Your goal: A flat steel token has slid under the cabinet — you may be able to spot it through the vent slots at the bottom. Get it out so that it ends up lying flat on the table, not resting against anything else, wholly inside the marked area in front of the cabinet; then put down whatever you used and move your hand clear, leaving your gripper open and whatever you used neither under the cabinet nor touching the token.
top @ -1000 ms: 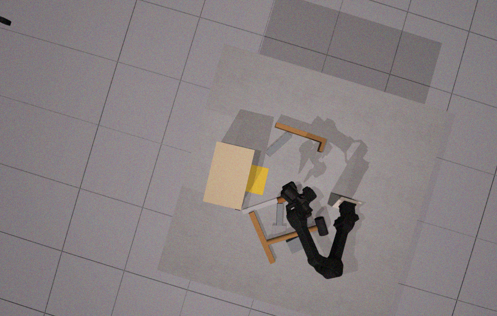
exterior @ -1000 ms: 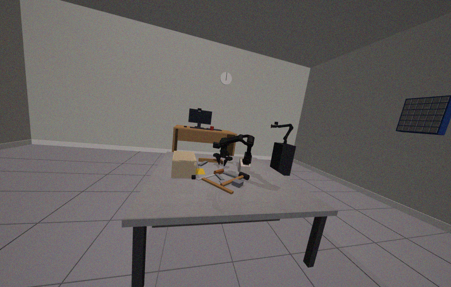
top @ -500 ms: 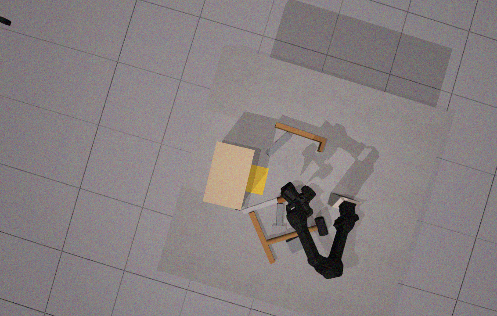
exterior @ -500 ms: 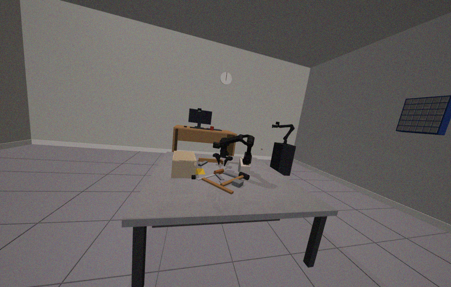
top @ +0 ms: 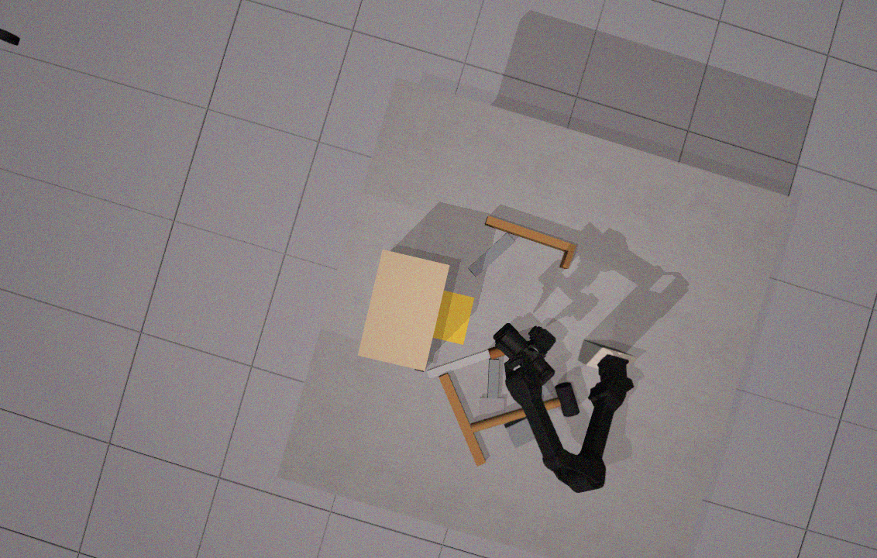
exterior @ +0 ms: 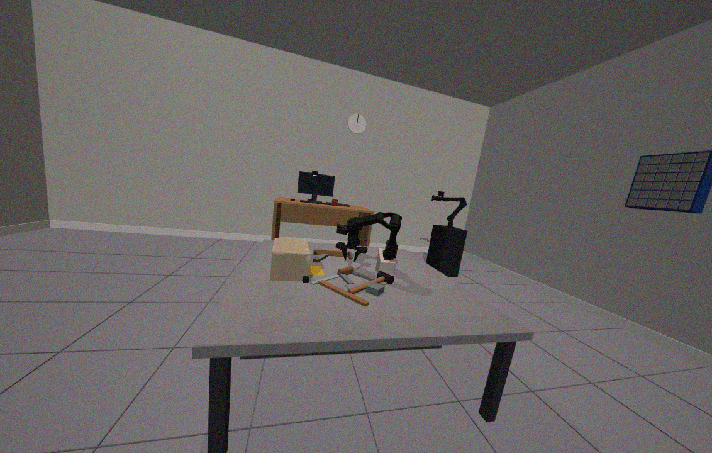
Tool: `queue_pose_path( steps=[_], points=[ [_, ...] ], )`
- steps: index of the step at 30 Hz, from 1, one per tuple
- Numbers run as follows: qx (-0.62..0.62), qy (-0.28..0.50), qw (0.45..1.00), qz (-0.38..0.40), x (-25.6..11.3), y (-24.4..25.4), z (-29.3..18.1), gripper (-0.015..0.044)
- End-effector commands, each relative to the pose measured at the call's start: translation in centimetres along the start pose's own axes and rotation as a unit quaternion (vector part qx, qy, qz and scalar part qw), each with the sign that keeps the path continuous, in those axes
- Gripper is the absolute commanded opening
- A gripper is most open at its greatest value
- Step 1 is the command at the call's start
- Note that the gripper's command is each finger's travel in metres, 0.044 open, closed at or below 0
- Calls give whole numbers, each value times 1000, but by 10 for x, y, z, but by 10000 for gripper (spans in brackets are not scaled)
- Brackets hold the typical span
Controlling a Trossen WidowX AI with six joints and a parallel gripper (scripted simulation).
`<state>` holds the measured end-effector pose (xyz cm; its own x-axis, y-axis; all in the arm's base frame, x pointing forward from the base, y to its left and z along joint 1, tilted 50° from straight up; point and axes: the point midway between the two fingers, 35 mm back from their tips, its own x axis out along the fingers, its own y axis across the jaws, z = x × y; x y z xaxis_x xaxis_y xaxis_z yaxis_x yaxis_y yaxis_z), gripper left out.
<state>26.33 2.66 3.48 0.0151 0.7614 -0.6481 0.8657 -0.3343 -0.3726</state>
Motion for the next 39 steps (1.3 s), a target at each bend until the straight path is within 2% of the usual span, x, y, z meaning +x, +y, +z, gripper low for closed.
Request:
queue_pose_path(
  steps=[1,39],
  points=[
    [-19,-2,1000,2,-1,0,0,270],
    [-168,-2,986,2,-1,0,0,270]
  ],
)
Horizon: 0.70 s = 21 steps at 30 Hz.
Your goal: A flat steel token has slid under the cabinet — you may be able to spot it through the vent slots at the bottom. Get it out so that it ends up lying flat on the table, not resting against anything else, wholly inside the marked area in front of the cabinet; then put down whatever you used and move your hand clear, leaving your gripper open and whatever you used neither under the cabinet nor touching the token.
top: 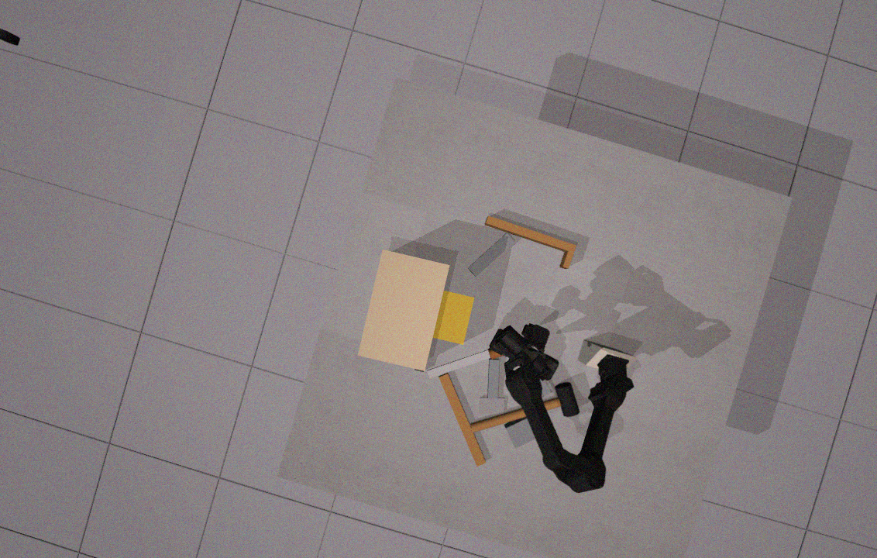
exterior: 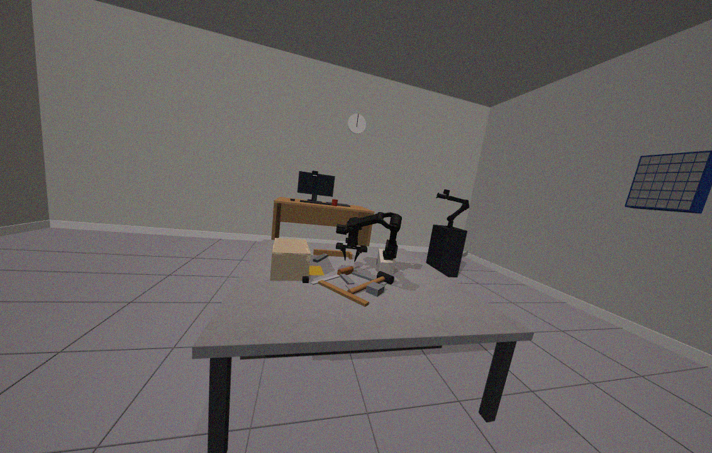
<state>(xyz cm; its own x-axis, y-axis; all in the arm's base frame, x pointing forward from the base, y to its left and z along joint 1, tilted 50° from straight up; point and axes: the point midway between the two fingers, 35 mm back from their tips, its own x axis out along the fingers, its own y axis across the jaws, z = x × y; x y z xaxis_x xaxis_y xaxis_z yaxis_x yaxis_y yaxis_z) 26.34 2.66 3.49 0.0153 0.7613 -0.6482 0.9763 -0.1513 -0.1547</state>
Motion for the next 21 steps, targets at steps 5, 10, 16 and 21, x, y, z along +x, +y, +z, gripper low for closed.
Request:
queue_pose_path(
  steps=[5,10,16,21],
  points=[
    [-35,-2,999,1,-1,0,0,270],
    [-55,-3,999,1,-1,0,0,270],
    [-78,-3,997,1,-1,0,0,270],
    [-98,-3,995,1,-1,0,0,270]
  ],
)
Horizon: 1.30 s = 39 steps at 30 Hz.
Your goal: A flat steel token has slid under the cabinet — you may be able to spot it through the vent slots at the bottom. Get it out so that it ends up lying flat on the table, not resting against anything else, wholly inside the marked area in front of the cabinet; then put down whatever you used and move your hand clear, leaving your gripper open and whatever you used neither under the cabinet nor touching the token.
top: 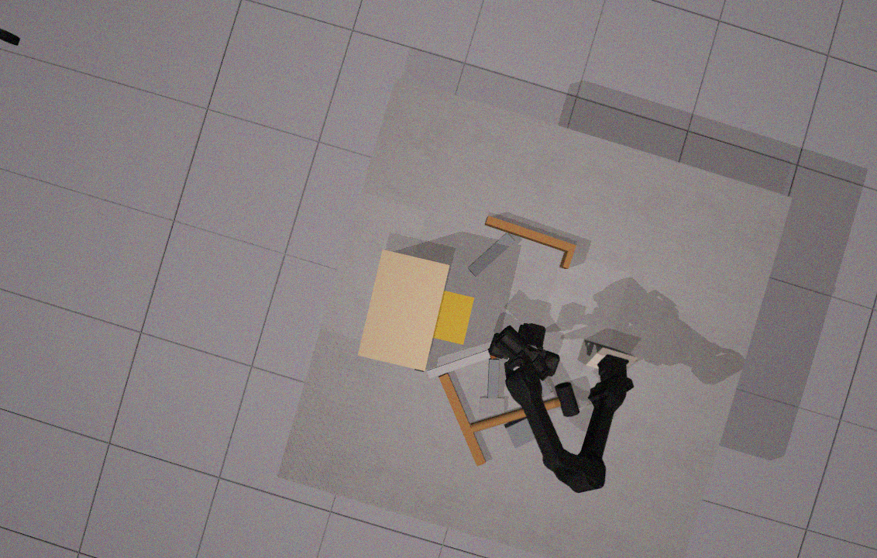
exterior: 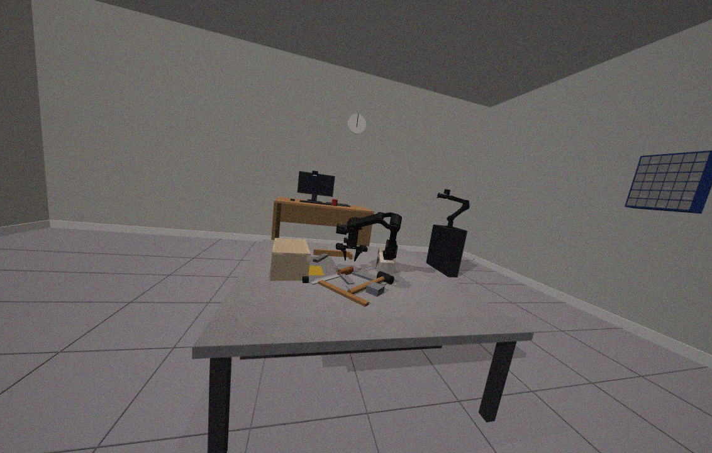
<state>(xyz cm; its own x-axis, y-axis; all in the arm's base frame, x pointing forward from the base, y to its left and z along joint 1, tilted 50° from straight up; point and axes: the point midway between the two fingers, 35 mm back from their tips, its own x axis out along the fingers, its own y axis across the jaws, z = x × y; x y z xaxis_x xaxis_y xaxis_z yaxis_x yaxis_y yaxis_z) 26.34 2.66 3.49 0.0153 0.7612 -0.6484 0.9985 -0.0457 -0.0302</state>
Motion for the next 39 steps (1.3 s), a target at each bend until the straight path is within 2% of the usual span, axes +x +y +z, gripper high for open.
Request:
queue_pose_path(
  steps=[1,39],
  points=[
    [-19,-3,1000,1,-1,0,0,270],
    [-168,-3,986,0,-1,0,0,270]
  ],
)
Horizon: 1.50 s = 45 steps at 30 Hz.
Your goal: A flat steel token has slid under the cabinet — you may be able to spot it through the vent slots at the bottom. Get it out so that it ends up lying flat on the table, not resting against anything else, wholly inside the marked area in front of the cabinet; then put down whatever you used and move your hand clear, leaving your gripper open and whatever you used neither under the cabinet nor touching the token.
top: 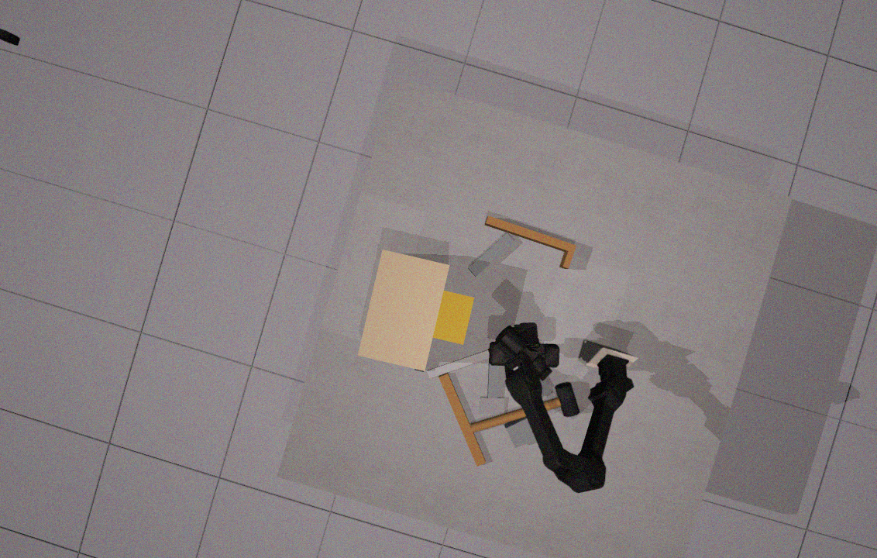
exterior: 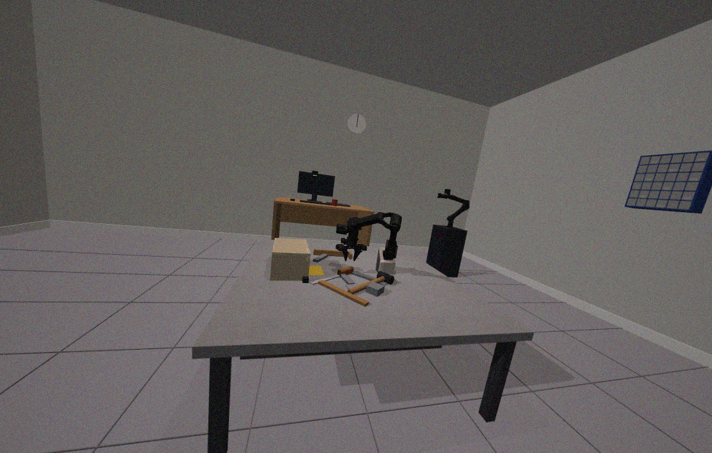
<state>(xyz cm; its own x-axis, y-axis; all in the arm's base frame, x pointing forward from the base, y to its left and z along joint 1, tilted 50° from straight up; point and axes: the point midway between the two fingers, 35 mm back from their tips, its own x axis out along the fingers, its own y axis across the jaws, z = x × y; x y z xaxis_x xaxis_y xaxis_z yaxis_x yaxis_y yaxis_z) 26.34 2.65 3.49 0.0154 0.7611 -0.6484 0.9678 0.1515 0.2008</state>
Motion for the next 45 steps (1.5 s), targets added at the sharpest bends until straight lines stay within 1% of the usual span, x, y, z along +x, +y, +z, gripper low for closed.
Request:
queue_pose_path(
  steps=[1,45],
  points=[
    [-19,-3,1000,0,-1,0,0,270],
    [-191,-3,982,0,-1,0,0,270]
  ],
)
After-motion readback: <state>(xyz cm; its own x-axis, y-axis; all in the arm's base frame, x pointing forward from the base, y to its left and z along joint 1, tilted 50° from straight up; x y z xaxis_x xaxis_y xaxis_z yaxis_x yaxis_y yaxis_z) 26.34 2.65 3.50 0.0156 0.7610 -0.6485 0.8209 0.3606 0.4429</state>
